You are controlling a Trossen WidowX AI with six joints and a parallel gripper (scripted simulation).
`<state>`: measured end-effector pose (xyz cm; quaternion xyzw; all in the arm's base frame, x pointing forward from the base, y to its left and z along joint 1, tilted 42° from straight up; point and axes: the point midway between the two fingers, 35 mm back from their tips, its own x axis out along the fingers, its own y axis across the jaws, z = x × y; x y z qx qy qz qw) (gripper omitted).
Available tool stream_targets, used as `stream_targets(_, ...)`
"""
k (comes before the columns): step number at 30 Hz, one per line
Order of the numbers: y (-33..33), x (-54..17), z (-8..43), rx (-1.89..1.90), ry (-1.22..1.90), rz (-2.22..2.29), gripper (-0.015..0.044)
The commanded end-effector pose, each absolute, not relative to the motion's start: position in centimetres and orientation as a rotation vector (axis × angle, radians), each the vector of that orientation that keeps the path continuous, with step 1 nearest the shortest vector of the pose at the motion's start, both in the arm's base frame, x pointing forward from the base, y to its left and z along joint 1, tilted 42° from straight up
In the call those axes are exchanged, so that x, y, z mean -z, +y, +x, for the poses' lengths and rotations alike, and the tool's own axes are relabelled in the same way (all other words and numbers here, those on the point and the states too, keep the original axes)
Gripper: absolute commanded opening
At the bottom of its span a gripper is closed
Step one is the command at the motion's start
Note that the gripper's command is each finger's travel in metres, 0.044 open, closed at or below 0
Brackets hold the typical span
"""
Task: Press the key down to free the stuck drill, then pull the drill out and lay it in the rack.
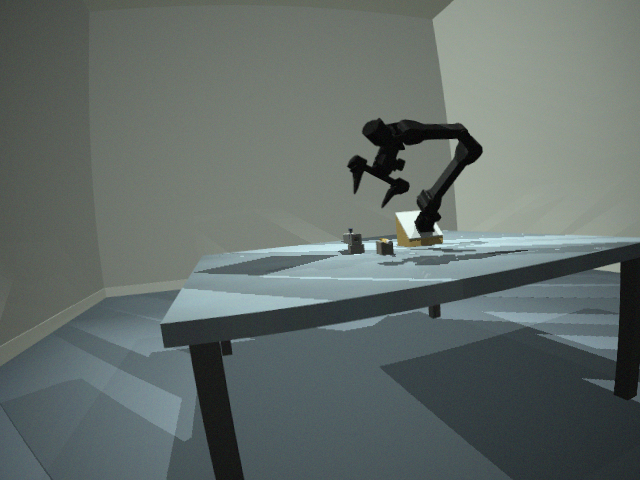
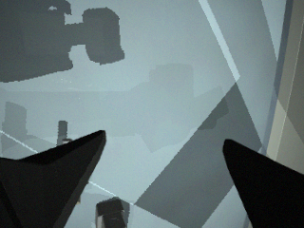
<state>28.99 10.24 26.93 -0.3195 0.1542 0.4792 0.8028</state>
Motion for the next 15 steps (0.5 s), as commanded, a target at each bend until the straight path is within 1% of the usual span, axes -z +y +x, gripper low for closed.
stream_targets(1,9.8,-31.3,29.3,-0.923,0.201,-0.693,0.0440)
stream_targets(8,9.0,-40.0,28.0,-0.748,-0.057,-0.693,0.0440)
stream_targets(15,8.5,-48.7,23.8,-0.608,-0.330,-0.681,0.0440)
